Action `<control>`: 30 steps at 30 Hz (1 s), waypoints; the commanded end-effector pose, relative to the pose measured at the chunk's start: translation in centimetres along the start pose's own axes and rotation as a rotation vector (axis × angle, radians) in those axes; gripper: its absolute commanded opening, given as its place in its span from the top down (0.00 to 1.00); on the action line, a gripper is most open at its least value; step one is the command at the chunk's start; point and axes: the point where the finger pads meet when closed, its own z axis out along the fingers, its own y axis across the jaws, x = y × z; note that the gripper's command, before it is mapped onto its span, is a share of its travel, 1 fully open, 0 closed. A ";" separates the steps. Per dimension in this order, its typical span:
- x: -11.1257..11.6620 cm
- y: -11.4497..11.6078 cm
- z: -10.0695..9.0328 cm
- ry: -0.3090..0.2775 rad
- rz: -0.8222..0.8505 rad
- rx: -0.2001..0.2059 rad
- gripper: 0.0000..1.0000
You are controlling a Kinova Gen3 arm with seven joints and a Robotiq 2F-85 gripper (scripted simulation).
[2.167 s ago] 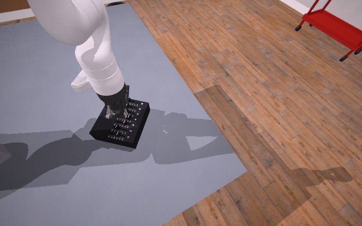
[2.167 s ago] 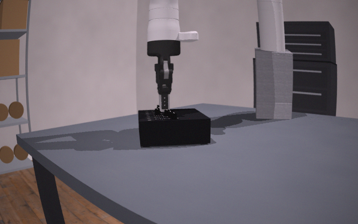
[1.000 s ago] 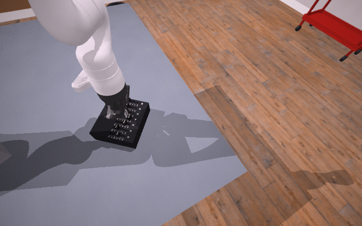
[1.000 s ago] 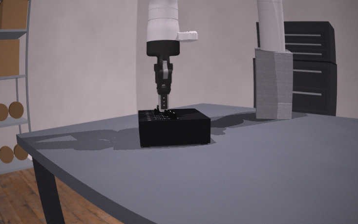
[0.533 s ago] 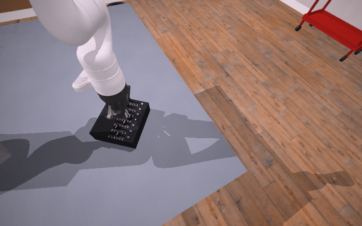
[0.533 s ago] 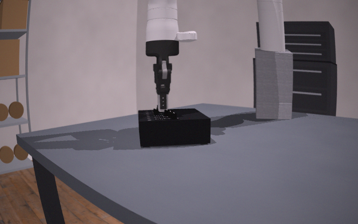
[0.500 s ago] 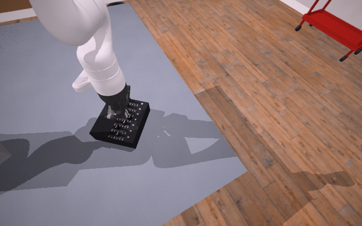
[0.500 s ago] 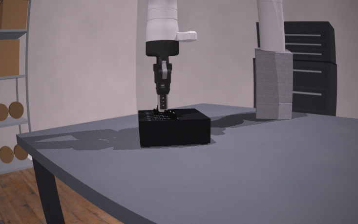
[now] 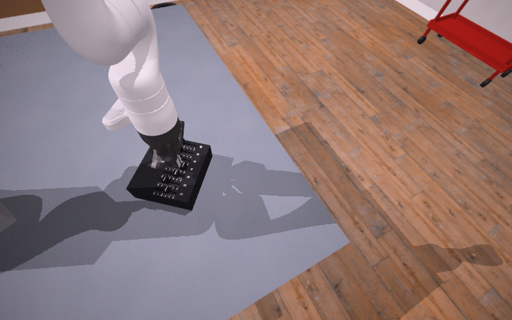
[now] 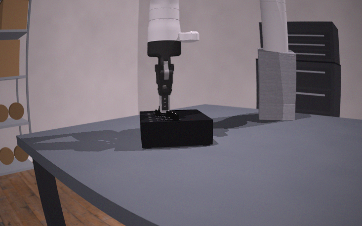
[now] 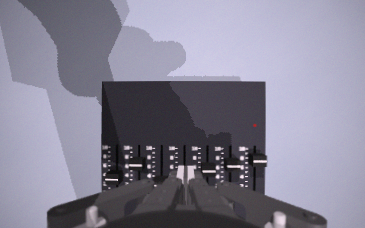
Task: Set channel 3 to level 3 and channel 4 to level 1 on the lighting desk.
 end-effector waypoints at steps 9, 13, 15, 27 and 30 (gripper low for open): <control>0.3 -0.2 0.0 -0.001 -0.013 0.002 1.00; 0.4 -0.2 0.0 -0.001 -0.013 0.002 1.00; 0.4 -0.2 0.0 -0.001 -0.013 0.002 1.00; 0.4 -0.2 -2.0 -0.001 -0.013 0.002 1.00; 0.4 -0.2 -2.9 -0.001 -0.013 0.002 1.00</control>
